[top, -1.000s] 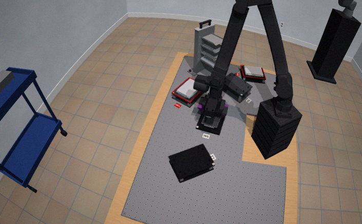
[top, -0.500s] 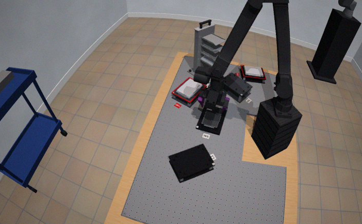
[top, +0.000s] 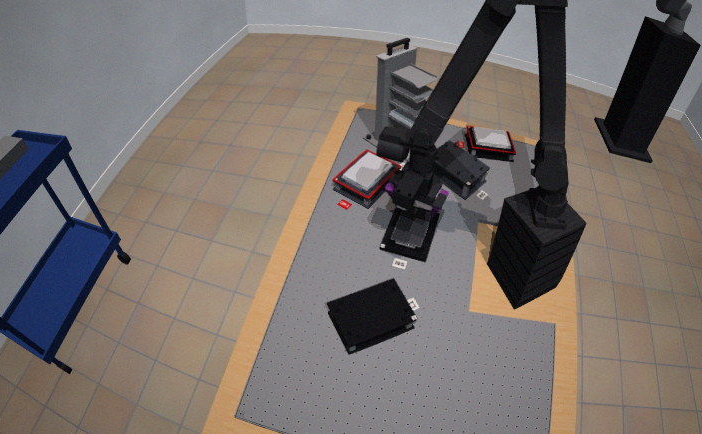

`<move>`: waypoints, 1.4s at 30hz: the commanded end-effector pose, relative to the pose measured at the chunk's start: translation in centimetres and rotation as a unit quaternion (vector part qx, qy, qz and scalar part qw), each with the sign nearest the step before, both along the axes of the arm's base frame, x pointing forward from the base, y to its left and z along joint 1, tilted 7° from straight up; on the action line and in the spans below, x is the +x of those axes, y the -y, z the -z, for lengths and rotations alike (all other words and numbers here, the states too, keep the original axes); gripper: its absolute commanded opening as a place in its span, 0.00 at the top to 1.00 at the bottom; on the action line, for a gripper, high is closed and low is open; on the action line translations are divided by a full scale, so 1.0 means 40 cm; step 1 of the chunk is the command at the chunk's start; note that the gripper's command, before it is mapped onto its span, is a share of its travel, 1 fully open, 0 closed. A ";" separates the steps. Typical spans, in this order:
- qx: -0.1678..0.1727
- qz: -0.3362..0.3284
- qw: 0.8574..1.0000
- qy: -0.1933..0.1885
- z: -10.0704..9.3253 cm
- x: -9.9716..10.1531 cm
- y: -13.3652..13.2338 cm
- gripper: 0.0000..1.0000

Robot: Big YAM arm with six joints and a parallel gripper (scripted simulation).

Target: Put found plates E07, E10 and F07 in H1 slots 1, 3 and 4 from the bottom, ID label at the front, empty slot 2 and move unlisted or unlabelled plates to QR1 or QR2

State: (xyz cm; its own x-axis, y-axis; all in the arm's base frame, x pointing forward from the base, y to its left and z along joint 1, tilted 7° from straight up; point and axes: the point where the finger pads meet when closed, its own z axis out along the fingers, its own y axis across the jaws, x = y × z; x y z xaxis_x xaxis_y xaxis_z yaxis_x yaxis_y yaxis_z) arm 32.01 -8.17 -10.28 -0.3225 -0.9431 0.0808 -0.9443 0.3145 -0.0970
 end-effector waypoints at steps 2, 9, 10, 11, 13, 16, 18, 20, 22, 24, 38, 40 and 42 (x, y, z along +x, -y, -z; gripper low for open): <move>0.003 0.050 0.999 0.009 -0.011 0.006 0.003 0.00; 0.008 0.120 0.993 0.017 -0.011 0.006 0.003 0.00; 0.008 0.130 0.991 0.018 -0.011 0.006 0.003 0.00; 0.009 0.139 0.990 0.019 -0.011 0.006 0.003 0.00; 0.010 0.159 0.987 0.021 -0.011 0.007 0.003 0.00; 0.012 0.178 0.984 0.024 -0.011 0.007 0.003 0.00; 0.012 0.188 0.982 0.025 -0.011 0.007 0.003 0.00; 0.014 0.208 0.978 0.027 -0.011 0.007 0.003 0.00; 0.015 0.227 0.973 0.029 -0.011 0.007 0.003 0.00; 0.017 0.246 0.969 0.031 -0.011 0.007 0.003 0.00; 0.024 0.359 0.932 0.044 -0.011 0.008 0.003 0.00; 0.026 0.378 0.924 0.046 -0.011 0.008 0.003 0.00; 0.027 0.396 0.917 0.048 -0.012 0.008 0.003 0.00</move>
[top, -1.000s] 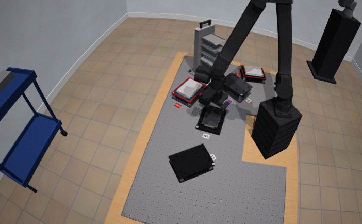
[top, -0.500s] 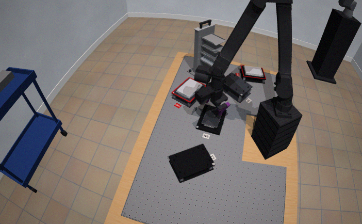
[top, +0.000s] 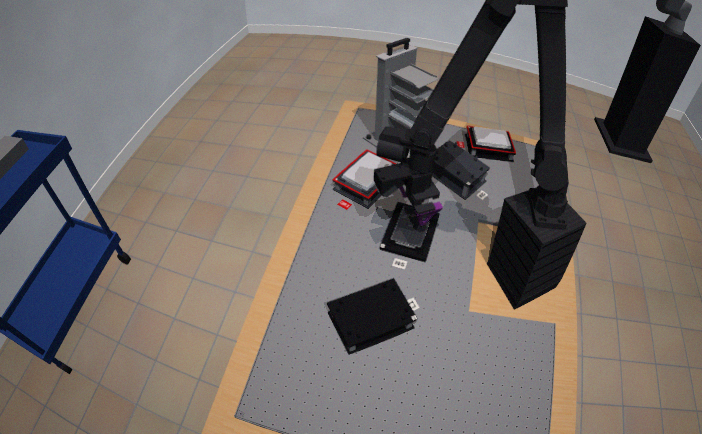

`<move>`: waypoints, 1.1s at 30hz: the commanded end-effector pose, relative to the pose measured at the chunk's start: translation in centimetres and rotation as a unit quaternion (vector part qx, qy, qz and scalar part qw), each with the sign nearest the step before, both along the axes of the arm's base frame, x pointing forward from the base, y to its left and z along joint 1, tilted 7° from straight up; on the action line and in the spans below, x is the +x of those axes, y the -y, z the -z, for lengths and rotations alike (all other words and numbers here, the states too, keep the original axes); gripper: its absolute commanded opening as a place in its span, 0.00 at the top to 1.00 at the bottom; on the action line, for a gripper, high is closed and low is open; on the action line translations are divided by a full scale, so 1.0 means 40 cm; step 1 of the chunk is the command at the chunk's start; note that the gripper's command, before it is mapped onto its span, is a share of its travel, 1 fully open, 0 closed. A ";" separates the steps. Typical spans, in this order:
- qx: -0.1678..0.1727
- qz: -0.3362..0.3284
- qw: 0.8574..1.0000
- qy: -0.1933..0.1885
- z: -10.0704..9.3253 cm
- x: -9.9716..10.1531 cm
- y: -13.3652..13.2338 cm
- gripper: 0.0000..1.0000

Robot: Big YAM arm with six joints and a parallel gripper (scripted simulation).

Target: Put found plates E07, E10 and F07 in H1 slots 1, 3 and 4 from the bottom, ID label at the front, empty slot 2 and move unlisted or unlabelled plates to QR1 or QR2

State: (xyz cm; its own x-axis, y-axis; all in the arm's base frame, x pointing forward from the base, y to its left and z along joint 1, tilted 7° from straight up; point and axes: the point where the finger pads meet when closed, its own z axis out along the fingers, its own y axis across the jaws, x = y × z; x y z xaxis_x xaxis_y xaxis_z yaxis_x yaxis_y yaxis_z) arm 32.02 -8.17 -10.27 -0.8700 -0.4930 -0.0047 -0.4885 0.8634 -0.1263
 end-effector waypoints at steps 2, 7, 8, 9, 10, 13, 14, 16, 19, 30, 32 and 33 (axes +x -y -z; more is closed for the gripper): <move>0.003 0.065 0.998 0.012 -0.011 0.008 0.004 0.00; 0.007 0.113 0.993 0.017 -0.012 0.008 0.004 0.00; 0.007 0.113 0.993 0.017 -0.012 0.008 0.004 0.00; 0.007 0.113 0.993 0.017 -0.012 0.008 0.004 0.00; 0.007 0.123 0.992 0.018 -0.012 0.008 0.004 0.00; 0.009 0.152 0.988 0.022 -0.012 0.008 0.004 0.00; 0.010 0.162 0.986 0.023 -0.012 0.008 0.004 0.00; 0.011 0.182 0.983 0.025 -0.012 0.008 0.004 0.00; 0.013 0.211 0.977 0.028 -0.012 0.008 0.004 0.00; 0.020 0.297 0.954 0.038 -0.012 0.008 0.004 0.00; 0.021 0.316 0.948 0.040 -0.012 0.008 0.004 0.00; 0.022 0.325 0.944 0.041 -0.012 0.008 0.004 0.00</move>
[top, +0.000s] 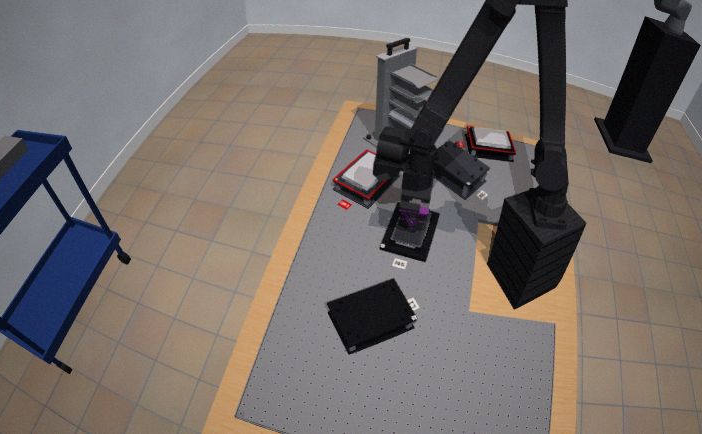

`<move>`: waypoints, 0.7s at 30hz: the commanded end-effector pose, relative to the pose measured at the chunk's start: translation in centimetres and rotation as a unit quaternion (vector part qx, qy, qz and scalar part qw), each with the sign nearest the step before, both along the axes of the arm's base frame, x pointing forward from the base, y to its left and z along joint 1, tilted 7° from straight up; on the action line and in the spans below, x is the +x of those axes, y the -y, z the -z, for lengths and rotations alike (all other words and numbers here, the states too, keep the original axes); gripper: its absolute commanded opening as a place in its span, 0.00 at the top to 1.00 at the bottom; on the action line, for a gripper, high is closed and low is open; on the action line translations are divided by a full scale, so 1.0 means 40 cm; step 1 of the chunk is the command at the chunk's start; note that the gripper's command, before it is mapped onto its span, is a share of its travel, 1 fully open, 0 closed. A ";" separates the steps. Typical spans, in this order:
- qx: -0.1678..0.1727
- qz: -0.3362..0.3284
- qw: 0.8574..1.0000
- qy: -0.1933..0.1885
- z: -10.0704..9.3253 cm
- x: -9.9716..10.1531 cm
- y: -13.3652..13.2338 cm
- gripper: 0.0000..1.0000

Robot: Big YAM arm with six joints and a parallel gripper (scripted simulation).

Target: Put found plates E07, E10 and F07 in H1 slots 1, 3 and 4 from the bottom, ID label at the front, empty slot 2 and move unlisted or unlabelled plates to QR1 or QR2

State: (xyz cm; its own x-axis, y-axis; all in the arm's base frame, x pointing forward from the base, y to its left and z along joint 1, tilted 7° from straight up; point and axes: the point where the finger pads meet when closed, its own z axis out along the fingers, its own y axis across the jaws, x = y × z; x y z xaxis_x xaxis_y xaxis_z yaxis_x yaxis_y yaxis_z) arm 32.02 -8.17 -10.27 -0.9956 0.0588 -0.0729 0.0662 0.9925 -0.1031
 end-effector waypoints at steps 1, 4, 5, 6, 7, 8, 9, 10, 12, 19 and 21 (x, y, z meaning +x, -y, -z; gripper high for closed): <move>0.002 0.055 0.998 0.011 -0.012 0.008 0.004 0.00; 0.004 0.085 0.996 0.014 -0.012 0.008 0.004 0.00; 0.005 0.094 0.995 0.015 -0.012 0.008 0.004 0.00; 0.005 0.104 0.994 0.017 -0.012 0.008 0.004 0.00; 0.006 0.114 0.993 0.018 -0.012 0.008 0.004 0.00; 0.007 0.124 0.992 0.019 -0.012 0.008 0.004 0.00; 0.007 0.124 0.992 0.019 -0.012 0.008 0.004 0.00; 0.007 0.124 0.992 0.019 -0.012 0.008 0.004 0.00; 0.008 0.144 0.989 0.021 -0.012 0.008 0.004 0.00; 0.013 0.212 0.977 0.028 -0.012 0.008 0.004 0.00; 0.014 0.231 0.972 0.030 -0.012 0.008 0.004 0.00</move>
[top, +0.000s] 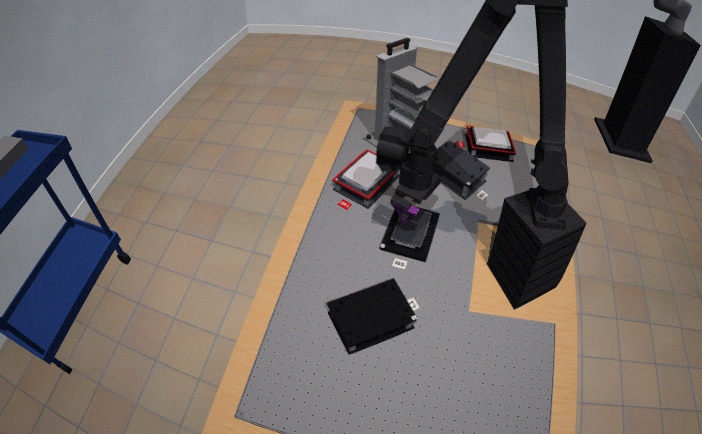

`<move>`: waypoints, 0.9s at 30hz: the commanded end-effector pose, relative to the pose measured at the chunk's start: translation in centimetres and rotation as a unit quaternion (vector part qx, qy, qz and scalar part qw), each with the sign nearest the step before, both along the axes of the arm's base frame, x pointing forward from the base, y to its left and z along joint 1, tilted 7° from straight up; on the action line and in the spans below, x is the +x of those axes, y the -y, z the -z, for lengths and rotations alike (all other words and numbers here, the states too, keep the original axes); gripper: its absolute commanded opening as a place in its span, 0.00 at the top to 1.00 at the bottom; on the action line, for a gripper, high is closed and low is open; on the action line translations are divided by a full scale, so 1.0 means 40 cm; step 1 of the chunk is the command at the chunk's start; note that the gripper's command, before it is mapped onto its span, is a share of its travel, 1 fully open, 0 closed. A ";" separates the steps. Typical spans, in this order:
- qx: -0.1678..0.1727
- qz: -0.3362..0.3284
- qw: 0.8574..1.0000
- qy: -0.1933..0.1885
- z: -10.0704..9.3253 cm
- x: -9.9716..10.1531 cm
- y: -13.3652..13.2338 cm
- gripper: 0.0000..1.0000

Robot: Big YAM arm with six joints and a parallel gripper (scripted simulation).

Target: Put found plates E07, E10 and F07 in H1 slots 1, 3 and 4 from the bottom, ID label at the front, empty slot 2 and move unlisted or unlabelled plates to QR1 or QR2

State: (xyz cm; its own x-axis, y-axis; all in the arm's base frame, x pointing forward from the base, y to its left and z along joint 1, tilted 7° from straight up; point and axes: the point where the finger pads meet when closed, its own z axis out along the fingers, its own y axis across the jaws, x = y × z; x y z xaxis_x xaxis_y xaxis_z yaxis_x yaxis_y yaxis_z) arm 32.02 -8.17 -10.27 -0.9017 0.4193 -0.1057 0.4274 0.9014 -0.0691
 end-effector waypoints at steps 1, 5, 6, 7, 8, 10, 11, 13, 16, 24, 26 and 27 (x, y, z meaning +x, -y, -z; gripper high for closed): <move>0.002 0.057 0.998 0.011 -0.012 0.008 0.005 0.00; 0.004 0.086 0.996 0.014 -0.012 0.008 0.005 0.00; 0.004 0.086 0.996 0.014 -0.012 0.008 0.005 0.00; 0.004 0.096 0.995 0.015 -0.012 0.008 0.004 0.00; 0.005 0.106 0.994 0.017 -0.012 0.008 0.004 0.00; 0.006 0.126 0.992 0.019 -0.012 0.008 0.005 0.00; 0.007 0.136 0.991 0.020 -0.012 0.008 0.005 0.00; 0.008 0.153 0.988 0.022 -0.012 0.008 0.005 0.00; 0.011 0.192 0.981 0.026 -0.012 0.008 0.005 0.00; 0.017 0.269 0.962 0.034 -0.011 0.007 0.005 0.00; 0.018 0.294 0.955 0.037 -0.011 0.007 0.005 0.00; 0.019 0.307 0.951 0.038 -0.011 0.007 0.005 0.00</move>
State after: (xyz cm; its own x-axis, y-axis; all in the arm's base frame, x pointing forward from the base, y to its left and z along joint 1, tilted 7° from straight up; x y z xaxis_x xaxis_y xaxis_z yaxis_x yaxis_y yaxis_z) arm 32.02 -8.17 -10.27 -0.5682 0.8132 -0.1261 0.8202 0.5720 -0.0071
